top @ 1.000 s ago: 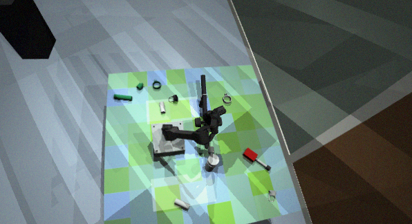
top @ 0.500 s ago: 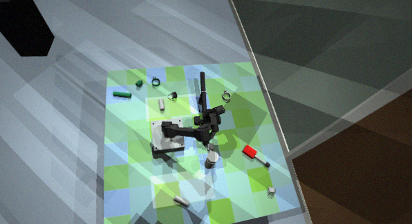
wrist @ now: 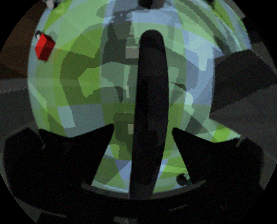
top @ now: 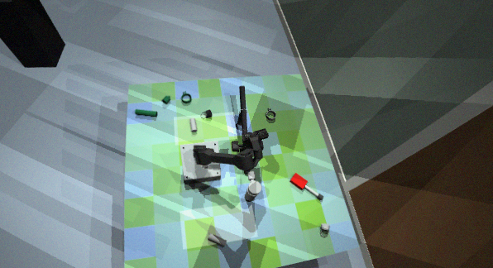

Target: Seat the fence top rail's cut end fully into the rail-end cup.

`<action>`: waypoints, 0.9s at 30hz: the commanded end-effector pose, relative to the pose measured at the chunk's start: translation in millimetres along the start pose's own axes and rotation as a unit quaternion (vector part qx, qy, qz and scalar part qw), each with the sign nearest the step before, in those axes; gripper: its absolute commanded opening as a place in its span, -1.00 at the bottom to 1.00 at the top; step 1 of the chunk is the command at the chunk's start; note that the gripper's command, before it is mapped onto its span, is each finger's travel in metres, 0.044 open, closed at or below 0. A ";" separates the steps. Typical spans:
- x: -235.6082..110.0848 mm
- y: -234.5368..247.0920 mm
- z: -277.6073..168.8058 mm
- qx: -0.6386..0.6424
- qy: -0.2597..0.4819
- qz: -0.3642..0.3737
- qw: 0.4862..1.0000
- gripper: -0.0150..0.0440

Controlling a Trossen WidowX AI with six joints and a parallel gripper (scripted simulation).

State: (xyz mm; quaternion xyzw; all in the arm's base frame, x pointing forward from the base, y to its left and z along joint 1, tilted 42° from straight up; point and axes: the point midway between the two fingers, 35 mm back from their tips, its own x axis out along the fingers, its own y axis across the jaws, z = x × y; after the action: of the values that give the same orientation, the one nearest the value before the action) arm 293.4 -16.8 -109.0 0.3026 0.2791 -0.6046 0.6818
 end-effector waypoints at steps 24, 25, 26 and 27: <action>-3.3 -2.0 0.4 -0.002 -0.005 -0.003 1.000 -0.49; -4.5 -2.3 0.4 -0.002 -0.008 -0.005 1.000 -0.49; -6.2 -2.6 0.5 -0.002 -0.012 -0.006 1.000 -0.49; -8.2 -2.9 0.6 -0.002 -0.017 -0.008 1.000 -0.49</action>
State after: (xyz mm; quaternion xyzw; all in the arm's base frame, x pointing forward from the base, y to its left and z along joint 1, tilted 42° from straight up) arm 290.0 -17.6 -106.7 0.2964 0.2757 -0.6123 0.6791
